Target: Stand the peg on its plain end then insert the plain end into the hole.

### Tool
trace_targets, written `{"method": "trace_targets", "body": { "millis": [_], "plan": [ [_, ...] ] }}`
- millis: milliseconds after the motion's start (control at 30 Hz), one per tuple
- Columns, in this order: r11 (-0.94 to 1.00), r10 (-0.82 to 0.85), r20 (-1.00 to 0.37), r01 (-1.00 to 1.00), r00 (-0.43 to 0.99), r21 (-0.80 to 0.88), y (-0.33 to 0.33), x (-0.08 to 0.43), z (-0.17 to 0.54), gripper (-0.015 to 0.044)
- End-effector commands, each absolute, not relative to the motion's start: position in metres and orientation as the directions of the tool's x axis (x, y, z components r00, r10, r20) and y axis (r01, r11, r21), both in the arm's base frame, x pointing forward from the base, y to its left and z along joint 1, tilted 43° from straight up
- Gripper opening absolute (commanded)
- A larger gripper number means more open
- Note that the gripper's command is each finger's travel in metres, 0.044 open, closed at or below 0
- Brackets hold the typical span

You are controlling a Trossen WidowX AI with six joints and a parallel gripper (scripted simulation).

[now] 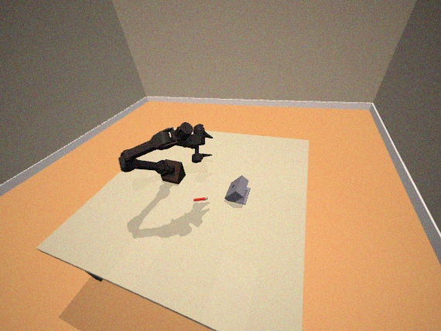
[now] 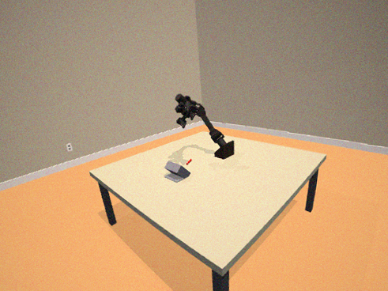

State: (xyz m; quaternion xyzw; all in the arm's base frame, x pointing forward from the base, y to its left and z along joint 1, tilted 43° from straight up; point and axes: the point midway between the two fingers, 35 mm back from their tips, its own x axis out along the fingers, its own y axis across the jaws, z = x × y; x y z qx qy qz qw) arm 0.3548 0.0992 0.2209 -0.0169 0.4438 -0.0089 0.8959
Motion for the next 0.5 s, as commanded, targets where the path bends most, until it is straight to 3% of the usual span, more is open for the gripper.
{"method": "trace_targets", "body": {
  "millis": [0,467],
  "plan": [
    [0.989,-0.134,-0.831,0.017,0.54,-0.148,0.075,0.355,0.198,0.044],
    [0.878,-0.456,-0.854,-0.032,0.252,-0.478,-0.018,0.335,0.142,0.044]
  ]
}}
